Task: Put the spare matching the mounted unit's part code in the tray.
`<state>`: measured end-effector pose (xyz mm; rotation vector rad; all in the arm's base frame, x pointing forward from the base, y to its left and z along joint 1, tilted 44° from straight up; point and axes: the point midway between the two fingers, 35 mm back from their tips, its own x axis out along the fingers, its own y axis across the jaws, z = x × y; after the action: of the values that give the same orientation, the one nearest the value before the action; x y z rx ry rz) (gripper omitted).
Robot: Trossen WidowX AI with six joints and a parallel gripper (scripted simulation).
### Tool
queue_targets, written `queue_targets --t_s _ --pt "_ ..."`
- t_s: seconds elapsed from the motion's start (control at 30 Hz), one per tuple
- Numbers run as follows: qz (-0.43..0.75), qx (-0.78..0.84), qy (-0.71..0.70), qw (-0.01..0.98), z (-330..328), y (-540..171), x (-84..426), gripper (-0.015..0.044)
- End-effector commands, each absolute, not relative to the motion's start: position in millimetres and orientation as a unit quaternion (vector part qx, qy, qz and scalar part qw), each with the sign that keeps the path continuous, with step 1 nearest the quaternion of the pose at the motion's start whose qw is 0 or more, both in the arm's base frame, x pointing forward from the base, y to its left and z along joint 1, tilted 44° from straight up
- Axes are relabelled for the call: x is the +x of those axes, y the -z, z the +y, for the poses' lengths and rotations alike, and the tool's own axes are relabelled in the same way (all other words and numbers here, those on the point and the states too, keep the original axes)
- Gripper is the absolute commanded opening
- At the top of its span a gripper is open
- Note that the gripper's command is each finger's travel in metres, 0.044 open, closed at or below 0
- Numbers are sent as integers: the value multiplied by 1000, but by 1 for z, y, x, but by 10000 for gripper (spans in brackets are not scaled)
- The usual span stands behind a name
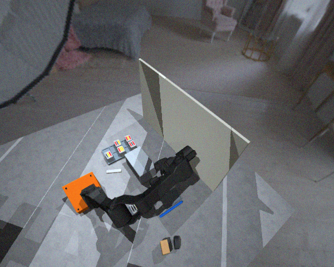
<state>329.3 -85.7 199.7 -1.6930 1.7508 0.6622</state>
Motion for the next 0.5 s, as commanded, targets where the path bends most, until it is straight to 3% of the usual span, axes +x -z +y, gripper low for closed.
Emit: queue_targets --t_s 0.0,0.47 --pt "660 -640 -252 301 -88 -197 329 0" --pt "660 -640 -252 302 -95 -189 331 0"
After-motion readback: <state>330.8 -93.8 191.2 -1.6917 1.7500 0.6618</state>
